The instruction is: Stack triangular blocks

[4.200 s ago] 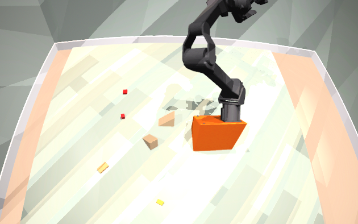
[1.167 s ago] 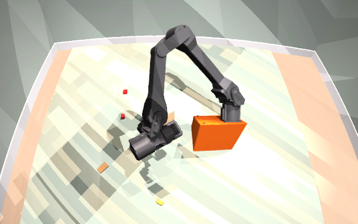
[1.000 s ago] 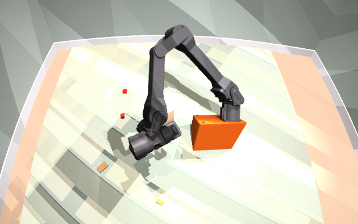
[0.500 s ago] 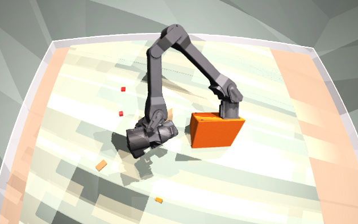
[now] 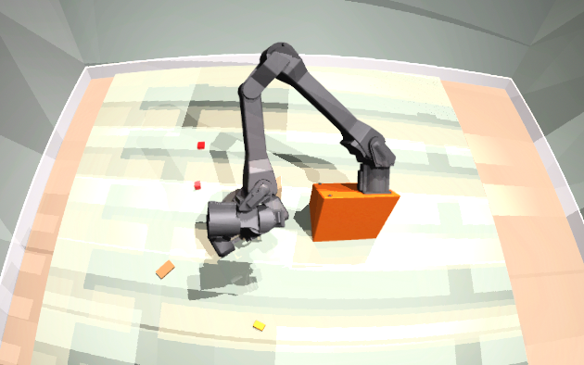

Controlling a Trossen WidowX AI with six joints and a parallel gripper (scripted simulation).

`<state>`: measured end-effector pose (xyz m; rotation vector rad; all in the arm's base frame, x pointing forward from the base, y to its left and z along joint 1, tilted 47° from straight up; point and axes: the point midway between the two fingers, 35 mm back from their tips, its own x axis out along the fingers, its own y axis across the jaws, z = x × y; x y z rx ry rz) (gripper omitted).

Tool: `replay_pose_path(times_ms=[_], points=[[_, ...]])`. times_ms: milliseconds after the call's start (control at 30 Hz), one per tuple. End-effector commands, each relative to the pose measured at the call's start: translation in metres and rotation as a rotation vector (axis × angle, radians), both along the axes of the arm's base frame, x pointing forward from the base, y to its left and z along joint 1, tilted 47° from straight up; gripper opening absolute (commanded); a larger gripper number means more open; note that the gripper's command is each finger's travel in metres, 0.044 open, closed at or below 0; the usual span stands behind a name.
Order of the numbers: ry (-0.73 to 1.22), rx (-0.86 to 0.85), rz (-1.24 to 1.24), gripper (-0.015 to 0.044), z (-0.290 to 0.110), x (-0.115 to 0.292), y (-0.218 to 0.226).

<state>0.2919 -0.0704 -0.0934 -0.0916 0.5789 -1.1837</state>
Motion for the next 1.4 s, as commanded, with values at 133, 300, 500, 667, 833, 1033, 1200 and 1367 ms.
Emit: replay_pose_path(times_ms=[133, 300, 500, 667, 833, 1033, 1200, 1367], points=[[0.011, -0.02, -0.007, 0.044, -0.001, -0.003, -0.014], [0.01, -0.028, -0.01, 0.044, -0.001, -0.003, -0.02], [0.01, -0.028, -0.01, 0.0282, -0.001, -0.003, -0.02], [0.01, -0.028, -0.01, 0.0151, -0.001, -0.003, -0.02], [0.01, -0.028, -0.01, 0.0118, -0.001, -0.003, -0.02], [0.01, -0.027, -0.01, 0.0, 0.0, -0.003, -0.019], [0.004, -0.025, -0.01, 0.0, 0.002, -0.003, -0.017], [0.029, 0.016, -0.026, 0.0, 0.004, -0.002, -0.016]])
